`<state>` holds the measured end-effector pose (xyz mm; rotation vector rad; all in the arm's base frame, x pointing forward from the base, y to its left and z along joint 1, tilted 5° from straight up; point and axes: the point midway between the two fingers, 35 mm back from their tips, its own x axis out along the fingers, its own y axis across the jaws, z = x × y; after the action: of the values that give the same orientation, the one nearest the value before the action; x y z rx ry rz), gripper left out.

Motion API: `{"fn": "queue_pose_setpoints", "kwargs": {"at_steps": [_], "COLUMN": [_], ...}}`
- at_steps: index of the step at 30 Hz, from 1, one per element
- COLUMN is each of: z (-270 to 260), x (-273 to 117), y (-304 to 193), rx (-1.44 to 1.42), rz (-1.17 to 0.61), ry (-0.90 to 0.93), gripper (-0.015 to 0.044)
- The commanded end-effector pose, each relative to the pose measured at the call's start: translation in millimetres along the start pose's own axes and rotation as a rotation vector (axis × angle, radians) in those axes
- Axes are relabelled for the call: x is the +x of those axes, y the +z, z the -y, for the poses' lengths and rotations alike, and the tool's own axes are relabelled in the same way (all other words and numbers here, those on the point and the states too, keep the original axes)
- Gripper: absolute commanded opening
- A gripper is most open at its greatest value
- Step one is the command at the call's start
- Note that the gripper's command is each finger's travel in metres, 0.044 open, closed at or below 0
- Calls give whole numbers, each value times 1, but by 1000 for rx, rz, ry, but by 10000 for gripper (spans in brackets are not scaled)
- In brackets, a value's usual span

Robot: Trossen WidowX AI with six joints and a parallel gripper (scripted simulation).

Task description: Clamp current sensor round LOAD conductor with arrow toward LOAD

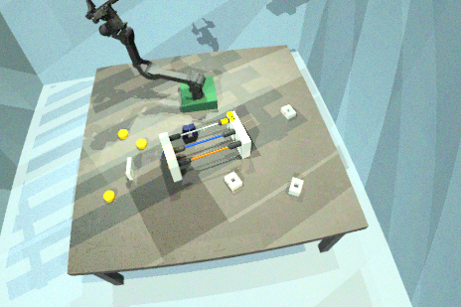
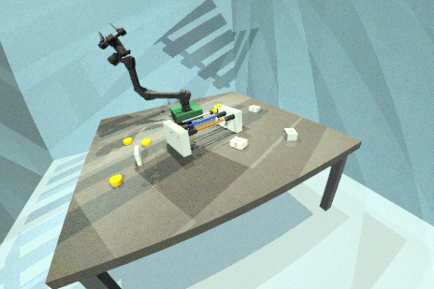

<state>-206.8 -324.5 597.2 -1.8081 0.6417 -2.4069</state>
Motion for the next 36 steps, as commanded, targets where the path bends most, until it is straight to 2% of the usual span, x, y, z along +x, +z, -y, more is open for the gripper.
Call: {"fn": "queue_pose_setpoints", "kwargs": {"at_steps": [1, 2, 11, 18, 27, 36], "z": [2, 8, 100, 216, 334, 400], "x": [0, 0, -6, -32, -101, -201], "y": [0, 2, 11, 28, 84, 163], "rx": [-1, -4, -168, -523, -974, -1387], "rz": [2, 9, 64, 60, 4, -105], "ry": [-4, -15, -200, -463, -817, -1201], "gripper": [426, 440, 440, 440, 440, 440]}}
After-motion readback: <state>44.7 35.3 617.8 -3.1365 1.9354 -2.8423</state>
